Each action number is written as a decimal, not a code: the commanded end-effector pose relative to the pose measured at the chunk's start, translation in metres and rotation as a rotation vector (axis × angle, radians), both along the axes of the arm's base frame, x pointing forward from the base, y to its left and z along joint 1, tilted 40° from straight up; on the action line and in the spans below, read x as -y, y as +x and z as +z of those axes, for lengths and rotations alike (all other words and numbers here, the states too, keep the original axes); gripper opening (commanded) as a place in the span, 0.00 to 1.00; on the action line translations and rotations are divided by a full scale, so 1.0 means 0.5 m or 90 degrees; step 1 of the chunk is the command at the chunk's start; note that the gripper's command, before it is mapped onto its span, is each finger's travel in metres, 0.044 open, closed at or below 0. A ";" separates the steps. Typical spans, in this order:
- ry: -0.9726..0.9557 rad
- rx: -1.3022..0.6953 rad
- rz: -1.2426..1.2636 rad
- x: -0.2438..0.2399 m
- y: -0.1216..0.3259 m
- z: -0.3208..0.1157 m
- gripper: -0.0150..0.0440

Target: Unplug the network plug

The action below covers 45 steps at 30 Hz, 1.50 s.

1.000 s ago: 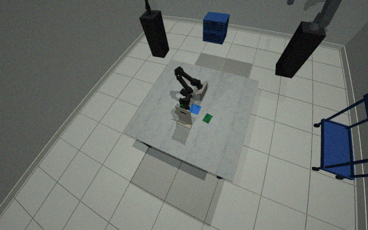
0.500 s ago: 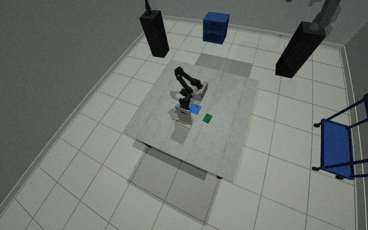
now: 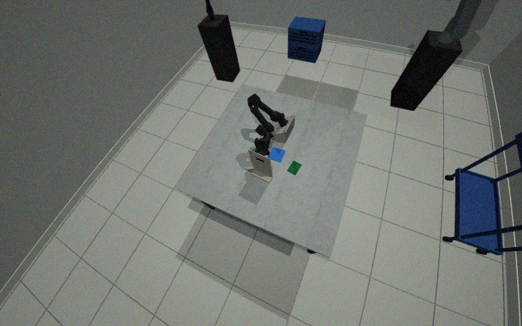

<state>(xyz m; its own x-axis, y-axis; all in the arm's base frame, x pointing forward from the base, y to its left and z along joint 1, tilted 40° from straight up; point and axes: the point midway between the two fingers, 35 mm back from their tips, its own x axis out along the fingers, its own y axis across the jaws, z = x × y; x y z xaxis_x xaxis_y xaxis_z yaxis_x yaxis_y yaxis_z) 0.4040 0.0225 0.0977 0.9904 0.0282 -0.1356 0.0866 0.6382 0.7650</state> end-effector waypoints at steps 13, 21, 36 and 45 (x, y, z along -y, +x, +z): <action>-0.002 0.000 -0.001 -0.003 -0.021 -0.001 0.25; -0.002 -0.001 -0.001 -0.006 -0.031 -0.002 0.25; -0.002 -0.001 -0.001 -0.010 -0.048 -0.004 0.25; -0.002 -0.001 -0.001 -0.013 -0.059 -0.005 0.25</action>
<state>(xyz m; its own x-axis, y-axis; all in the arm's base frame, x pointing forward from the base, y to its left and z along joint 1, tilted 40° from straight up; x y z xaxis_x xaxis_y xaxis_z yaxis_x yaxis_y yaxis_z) 0.3775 0.0287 0.0951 0.9900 0.0294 -0.1377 0.0869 0.6420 0.7618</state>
